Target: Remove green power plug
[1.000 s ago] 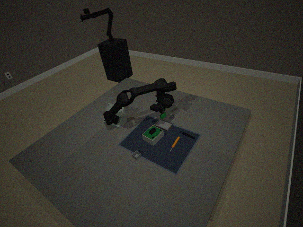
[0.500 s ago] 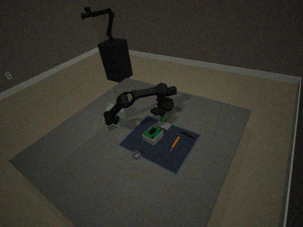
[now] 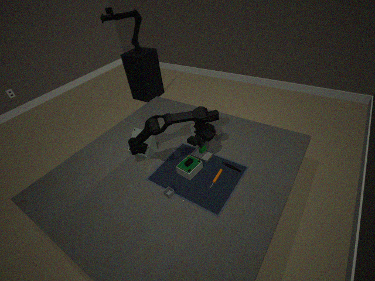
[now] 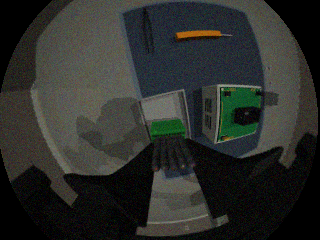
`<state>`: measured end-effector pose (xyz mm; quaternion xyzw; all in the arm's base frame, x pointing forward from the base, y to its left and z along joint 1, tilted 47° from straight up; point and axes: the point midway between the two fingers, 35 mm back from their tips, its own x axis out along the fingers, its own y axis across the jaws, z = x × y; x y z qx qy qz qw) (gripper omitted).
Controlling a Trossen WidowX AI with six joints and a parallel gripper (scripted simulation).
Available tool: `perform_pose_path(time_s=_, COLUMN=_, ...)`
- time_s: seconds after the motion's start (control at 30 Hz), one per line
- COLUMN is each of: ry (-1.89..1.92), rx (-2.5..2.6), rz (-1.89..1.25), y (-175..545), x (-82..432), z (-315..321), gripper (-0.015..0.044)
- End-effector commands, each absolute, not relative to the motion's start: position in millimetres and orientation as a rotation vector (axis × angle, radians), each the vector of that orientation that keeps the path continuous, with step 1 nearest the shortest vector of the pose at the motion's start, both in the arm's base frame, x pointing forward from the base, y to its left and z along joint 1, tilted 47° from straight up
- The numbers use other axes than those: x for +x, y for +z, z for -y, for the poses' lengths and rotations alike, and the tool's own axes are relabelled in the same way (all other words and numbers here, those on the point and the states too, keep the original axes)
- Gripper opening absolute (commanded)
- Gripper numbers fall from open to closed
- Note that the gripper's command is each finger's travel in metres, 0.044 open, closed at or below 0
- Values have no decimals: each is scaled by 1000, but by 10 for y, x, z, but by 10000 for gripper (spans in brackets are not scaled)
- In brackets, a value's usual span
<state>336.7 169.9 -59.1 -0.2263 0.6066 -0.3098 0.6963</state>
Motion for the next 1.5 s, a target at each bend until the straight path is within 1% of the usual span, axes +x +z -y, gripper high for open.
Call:
perform_pose_path(time_s=0.0, ry=-689, rx=-515, rz=-1351, y=-641, x=3373, z=-1642, gripper=0)
perform_pose_path(time_s=0.67, ry=-691, rx=-516, rz=-1350, y=-862, x=3388, z=-1404, gripper=0)
perform_pose_path(time_s=0.7, ry=-686, rx=-507, rz=-1352, y=-798, x=3377, z=-1487, gripper=0)
perform_pose_path(time_s=0.97, ry=-686, rx=-507, rz=-1352, y=-798, x=3377, z=-1487, gripper=0)
perform_pose_path(time_s=1.47, ry=-686, rx=-507, rz=-1352, y=-798, x=3377, z=-1487, gripper=394)
